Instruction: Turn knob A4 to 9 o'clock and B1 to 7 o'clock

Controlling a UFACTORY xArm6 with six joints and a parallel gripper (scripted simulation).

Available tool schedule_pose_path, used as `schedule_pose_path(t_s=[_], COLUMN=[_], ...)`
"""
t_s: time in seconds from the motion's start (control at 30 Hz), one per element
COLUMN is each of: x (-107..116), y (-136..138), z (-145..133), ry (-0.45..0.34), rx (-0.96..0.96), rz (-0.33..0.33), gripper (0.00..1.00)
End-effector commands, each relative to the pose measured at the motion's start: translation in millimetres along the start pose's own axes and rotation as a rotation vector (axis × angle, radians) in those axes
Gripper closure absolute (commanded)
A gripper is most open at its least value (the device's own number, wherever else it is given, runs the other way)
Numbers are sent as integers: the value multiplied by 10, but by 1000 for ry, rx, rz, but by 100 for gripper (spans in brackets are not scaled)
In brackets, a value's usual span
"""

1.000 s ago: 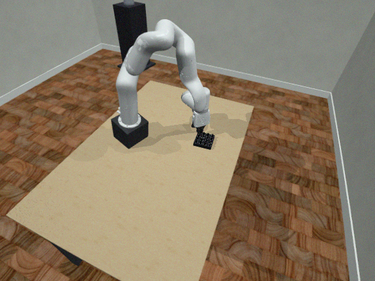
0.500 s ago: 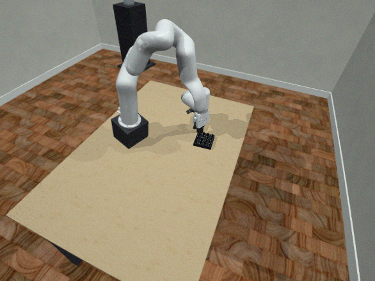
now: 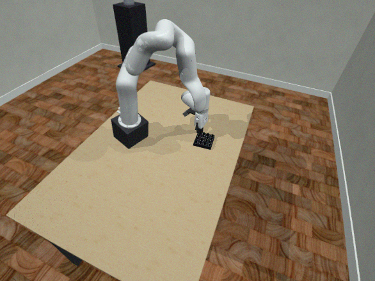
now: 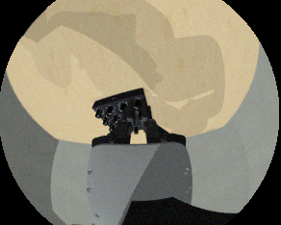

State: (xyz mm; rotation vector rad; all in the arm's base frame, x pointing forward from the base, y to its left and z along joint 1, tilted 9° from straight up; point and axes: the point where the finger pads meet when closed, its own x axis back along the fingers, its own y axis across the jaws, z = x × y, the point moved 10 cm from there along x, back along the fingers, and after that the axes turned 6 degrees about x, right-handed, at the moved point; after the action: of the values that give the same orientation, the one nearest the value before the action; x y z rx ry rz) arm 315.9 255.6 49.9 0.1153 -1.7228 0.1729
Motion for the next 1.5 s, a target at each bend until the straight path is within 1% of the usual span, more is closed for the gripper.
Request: schedule_pose_path(t_s=[0.0,0.57,1.47], x=[9,9,9], y=[1,1,1], z=[-21,-21,-21], ry=[7,7,7], rx=[64,225,255], rz=[-5,-5,-5], gripper=[92,92,92])
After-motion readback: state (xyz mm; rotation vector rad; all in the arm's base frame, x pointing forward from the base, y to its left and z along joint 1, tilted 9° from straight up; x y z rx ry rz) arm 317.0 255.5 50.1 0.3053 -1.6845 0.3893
